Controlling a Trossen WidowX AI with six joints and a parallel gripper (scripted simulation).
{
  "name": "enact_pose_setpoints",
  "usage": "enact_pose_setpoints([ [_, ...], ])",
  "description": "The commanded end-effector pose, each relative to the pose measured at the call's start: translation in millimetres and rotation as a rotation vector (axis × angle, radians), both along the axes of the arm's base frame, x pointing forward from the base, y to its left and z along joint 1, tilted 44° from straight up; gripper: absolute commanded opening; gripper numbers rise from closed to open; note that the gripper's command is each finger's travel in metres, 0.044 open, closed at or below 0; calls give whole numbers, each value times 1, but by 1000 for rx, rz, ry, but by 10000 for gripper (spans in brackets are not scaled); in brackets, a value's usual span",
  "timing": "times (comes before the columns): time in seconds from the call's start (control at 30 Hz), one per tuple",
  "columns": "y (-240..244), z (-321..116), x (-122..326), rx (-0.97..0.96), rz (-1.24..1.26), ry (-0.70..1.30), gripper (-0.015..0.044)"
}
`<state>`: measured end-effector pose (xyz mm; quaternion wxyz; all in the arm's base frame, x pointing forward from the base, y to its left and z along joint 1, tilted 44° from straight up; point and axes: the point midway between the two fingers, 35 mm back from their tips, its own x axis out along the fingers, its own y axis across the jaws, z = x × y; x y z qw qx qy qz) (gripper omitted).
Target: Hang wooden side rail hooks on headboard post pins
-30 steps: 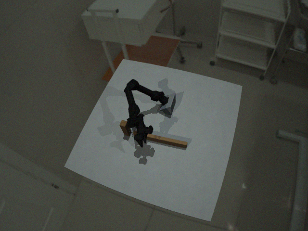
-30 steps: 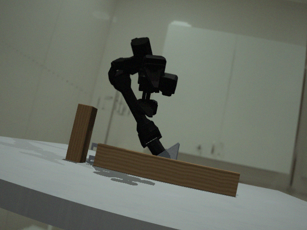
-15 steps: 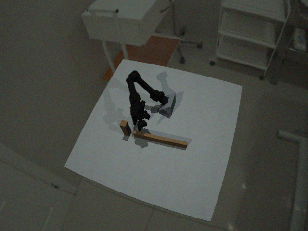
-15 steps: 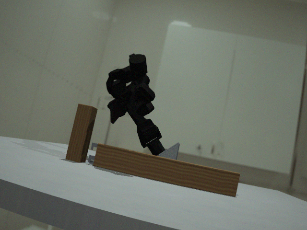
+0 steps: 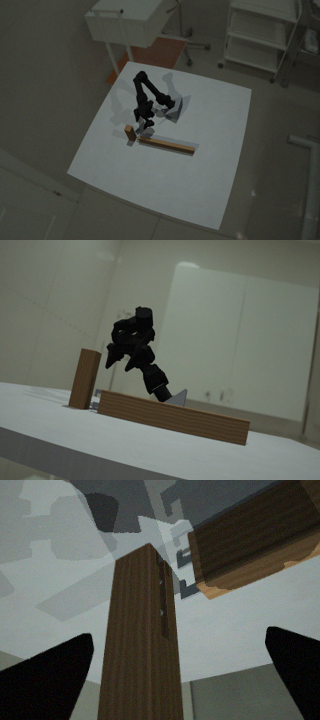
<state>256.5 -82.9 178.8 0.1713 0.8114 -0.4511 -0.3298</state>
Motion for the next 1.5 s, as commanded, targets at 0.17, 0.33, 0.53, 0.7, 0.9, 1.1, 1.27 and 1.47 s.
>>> enact_pose_setpoints([
  [0.17,-1,-1,-2,-10,0,15,440],
  [0.33,-1,-1,-2,-10,0,15,440],
  [0.53,-1,-3,-3,11,-37,-40,440],
  [0.7,-2,-7,-5,75,-159,-232,440],
  [0.9,-4,-12,-7,141,-295,-469,440],
  [1.1,-5,-15,-8,197,-418,-714,440],
  [1.27,-5,-17,-9,236,-504,-926,440],
  [1.47,-6,-19,-10,284,-589,-1188,440],
])
